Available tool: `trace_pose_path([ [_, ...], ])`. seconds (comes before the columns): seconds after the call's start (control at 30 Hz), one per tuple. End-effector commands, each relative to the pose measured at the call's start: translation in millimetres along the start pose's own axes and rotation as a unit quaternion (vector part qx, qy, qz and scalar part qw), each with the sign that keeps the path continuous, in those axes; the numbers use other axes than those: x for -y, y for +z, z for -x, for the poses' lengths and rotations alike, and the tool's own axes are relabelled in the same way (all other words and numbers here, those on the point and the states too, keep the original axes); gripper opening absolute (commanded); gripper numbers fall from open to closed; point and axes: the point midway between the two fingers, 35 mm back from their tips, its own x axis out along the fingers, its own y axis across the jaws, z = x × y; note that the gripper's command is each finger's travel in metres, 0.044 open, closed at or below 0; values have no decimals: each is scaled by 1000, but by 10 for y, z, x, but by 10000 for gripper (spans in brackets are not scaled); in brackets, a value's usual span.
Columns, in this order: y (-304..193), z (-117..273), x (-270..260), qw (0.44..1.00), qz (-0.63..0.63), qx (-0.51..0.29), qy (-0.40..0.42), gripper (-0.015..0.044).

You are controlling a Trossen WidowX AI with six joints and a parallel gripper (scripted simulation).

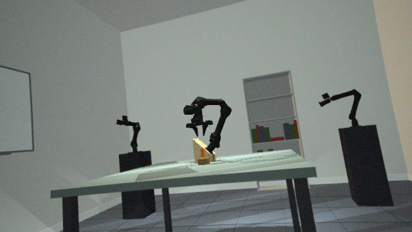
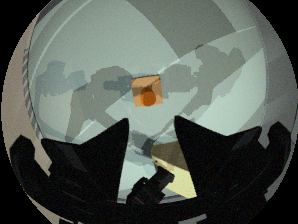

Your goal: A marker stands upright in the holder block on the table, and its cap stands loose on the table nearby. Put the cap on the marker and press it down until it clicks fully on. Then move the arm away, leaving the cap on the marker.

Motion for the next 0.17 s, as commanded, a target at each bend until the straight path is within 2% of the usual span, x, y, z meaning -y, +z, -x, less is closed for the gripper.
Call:
trace_pose_path([
  [0.0,-8,6,4,1000,1,-3,-1,341],
  [0.13,-8,6,4,1000,1,-3,-1,440],
])
